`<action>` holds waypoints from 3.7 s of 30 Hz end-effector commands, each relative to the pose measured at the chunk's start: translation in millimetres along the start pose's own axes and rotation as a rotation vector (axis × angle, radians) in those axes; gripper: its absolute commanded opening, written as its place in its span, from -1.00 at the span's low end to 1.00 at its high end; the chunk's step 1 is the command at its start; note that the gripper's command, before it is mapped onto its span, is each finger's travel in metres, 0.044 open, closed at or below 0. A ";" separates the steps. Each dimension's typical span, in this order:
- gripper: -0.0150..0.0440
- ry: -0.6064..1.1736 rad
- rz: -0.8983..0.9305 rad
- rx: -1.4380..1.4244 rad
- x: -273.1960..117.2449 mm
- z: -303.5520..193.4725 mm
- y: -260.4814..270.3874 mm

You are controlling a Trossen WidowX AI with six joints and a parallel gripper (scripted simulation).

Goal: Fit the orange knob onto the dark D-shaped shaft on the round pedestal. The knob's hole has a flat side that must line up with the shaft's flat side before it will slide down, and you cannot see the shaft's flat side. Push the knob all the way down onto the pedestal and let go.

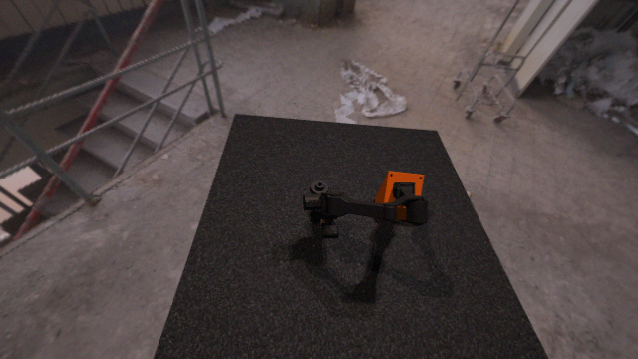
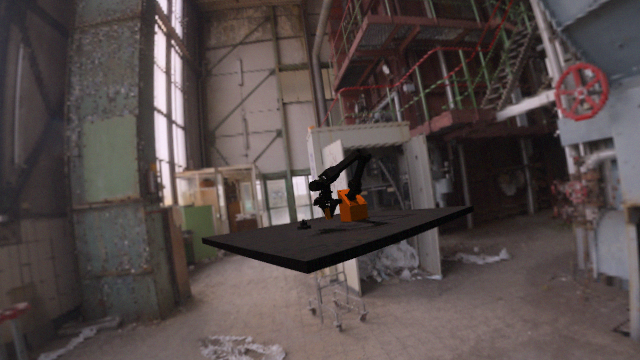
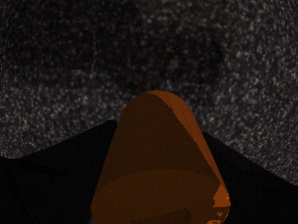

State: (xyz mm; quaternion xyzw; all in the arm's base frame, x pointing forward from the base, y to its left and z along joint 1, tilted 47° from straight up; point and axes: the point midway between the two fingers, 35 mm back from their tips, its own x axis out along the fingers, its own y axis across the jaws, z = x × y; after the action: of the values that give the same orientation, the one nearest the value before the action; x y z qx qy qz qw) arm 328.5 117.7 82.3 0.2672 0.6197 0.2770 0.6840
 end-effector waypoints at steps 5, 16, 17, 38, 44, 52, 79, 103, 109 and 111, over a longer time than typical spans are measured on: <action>-0.49 -0.011 0.008 -0.009 -53.2 -2.5 -2.5; -0.49 -0.013 0.016 -0.008 -82.5 -7.5 -6.7; -0.49 -0.013 0.015 -0.008 -82.0 -6.2 -9.5; -0.49 -0.015 0.003 -0.007 -70.0 14.1 -72.5; -0.49 -0.015 0.001 -0.007 -66.3 17.5 -91.3; -0.49 -0.015 -0.001 -0.007 -60.9 20.4 -116.7; -0.49 -0.014 0.002 -0.009 -39.0 15.5 -202.8; -0.49 -0.015 0.010 -0.011 -0.7 6.1 -240.9; -0.49 -0.015 0.009 -0.021 -4.8 6.4 -241.9; -0.49 -0.015 0.009 -0.021 -5.6 7.0 -241.9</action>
State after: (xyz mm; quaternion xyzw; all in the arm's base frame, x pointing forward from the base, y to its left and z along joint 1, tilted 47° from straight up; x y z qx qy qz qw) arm 345.2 -53.6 -86.1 0.2661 0.6133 0.2839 0.6873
